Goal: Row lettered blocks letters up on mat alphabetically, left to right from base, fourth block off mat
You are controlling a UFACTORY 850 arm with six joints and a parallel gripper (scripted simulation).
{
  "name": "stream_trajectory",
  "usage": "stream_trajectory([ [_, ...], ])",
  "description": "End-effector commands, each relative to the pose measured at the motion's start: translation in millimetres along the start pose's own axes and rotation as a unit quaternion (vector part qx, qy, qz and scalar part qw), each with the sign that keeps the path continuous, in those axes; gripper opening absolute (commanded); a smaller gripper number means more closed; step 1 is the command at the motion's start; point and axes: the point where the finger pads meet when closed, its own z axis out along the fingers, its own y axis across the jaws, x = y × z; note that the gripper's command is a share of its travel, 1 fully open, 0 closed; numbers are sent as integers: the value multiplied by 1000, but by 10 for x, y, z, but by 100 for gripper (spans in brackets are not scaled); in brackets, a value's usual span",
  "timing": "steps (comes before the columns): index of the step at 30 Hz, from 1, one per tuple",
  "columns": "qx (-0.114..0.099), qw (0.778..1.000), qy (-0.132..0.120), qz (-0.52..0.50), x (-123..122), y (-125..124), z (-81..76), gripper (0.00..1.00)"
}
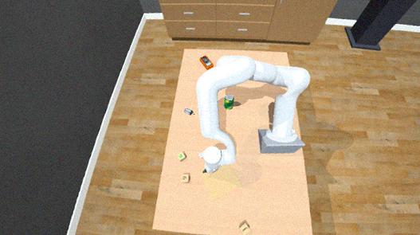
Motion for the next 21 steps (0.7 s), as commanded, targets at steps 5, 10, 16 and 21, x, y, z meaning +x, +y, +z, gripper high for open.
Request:
stream_trajectory([
  [5,1,1000,0,0,1,-9,-9,65],
  [10,1,1000,0,0,1,-9,-9,65],
  [16,1,1000,0,0,1,-9,-59,65],
  [21,1,1000,0,0,1,-9,-150,65],
])
